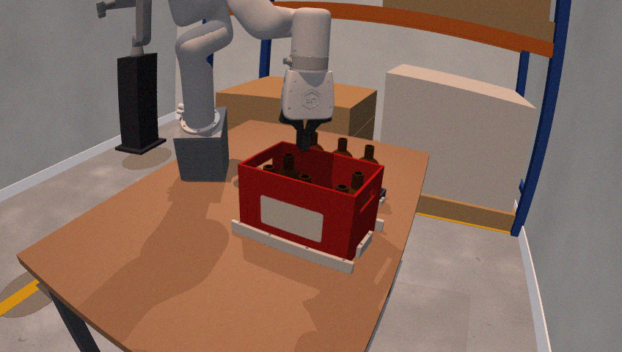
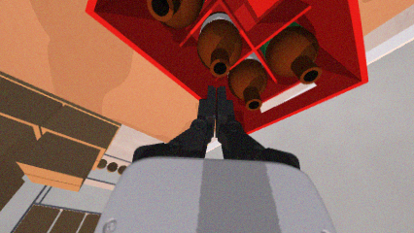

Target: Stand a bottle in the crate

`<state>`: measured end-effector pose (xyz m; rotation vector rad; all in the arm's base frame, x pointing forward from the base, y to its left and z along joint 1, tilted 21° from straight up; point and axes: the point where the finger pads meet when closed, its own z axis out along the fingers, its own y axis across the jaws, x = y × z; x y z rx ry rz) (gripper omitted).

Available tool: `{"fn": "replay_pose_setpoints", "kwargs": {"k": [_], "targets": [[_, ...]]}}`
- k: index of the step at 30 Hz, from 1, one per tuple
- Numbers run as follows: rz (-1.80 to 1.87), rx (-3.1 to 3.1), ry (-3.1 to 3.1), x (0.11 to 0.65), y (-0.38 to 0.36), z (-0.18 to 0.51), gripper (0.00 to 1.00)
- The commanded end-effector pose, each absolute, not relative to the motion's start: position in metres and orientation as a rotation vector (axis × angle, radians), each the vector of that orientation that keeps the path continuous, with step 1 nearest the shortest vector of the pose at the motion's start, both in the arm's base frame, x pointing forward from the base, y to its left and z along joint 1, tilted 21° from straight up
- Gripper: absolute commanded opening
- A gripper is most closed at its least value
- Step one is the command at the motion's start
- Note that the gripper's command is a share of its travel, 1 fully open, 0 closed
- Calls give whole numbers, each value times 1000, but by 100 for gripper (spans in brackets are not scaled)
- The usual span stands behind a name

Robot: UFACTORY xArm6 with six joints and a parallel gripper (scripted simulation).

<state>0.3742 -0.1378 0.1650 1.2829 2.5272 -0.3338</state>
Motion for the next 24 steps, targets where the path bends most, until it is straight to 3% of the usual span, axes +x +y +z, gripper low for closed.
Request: {"fn": "replay_pose_setpoints", "kwargs": {"k": [1,14,24], "targets": [[-332,1281,2524,375,-138,166,0],[-321,1290,2529,388,-108,156,0],[-324,1317,2510,398,40,106,0]]}}
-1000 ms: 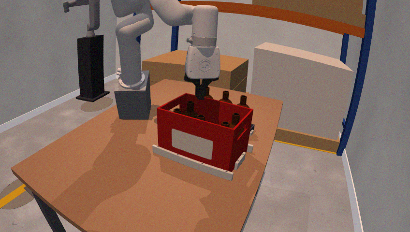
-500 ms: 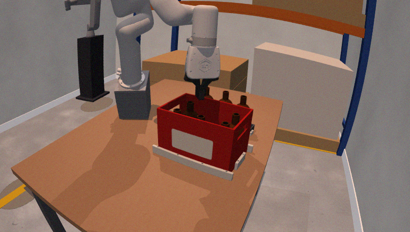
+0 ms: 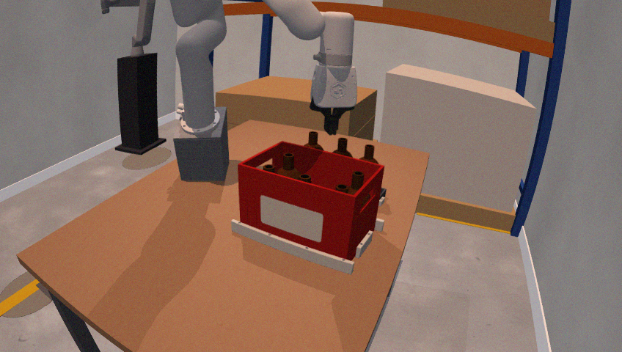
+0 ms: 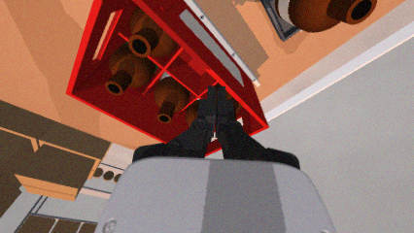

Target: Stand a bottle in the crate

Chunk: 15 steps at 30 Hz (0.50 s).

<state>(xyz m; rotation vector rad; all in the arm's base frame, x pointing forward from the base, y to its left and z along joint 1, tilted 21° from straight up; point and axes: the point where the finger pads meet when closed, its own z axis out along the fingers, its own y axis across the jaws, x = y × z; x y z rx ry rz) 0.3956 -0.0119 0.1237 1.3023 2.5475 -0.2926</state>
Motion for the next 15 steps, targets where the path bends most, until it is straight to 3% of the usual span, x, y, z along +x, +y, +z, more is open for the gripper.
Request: {"fn": "replay_pose_setpoints", "kwargs": {"k": [1,4,5,7,8,15], "targets": [[-325,1316,2507,397,53,102,0],[-326,1315,2504,394,91,88,0],[-326,1315,2504,393,103,84,65],[-326,1315,2504,393,103,84,65],[-326,1315,2504,394,138,71,65],[-326,1315,2504,394,138,71,65]]}}
